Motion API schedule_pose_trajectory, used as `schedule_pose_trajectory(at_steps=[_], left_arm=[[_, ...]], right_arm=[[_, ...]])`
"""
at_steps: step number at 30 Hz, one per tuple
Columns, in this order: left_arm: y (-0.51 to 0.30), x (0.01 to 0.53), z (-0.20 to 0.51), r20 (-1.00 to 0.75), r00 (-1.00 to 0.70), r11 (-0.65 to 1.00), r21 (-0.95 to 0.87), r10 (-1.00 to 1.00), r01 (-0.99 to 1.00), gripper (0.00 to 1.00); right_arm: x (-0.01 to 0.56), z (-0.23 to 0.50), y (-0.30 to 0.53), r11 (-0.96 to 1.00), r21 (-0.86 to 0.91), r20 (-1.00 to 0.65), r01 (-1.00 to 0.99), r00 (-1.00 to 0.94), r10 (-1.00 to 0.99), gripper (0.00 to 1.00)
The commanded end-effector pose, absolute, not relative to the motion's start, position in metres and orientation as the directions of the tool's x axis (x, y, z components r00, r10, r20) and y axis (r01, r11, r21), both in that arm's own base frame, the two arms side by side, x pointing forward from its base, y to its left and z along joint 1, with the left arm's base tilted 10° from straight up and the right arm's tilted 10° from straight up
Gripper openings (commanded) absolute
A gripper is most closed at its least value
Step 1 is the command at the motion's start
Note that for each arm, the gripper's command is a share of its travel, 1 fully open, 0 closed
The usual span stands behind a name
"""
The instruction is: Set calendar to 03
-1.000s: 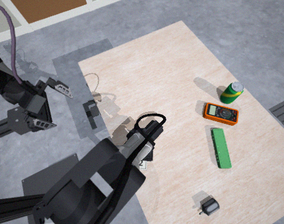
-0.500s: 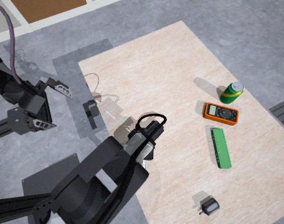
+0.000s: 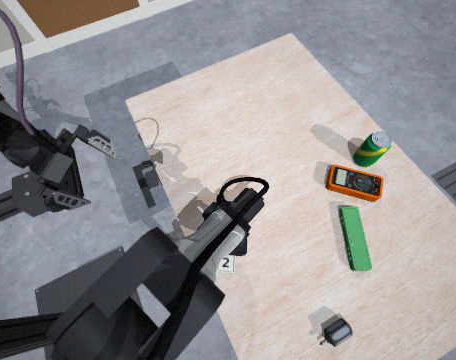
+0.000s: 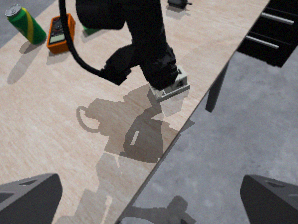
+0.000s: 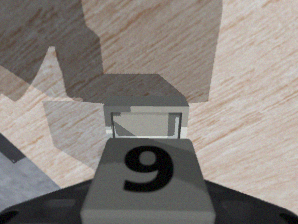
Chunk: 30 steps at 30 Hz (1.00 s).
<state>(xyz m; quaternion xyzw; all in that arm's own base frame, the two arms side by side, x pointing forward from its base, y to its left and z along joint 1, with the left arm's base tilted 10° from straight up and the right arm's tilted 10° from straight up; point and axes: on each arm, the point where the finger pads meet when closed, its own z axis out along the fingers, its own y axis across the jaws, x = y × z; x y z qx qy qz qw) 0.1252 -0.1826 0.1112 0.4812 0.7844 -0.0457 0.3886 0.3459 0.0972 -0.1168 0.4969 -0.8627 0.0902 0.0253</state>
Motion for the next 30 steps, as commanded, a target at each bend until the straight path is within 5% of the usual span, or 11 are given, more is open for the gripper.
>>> schedule_pose_trajectory(at_steps=[1,20,30], left_arm=[[-0.191,0.128,0.120,-0.674,-0.220,0.531,0.296,0.706,0.794,1.00],[-0.217,0.150,0.124,-0.647,-0.135,0.481,0.396,0.751,0.782,1.00],[-0.235,0.154,0.125,-0.632,-0.052,0.406,0.430,0.773,0.806,1.00]], right_arm=[[0.353,-0.087,0.108,0.495,-0.145,0.102,-0.857,-0.511,-0.854,0.31],[0.374,-0.067,0.123,0.539,-0.168,0.011,-0.825,-0.549,-0.836,0.31],[0.397,-0.080,0.094,0.844,-0.162,-0.048,-0.511,-0.851,-0.524,0.31]])
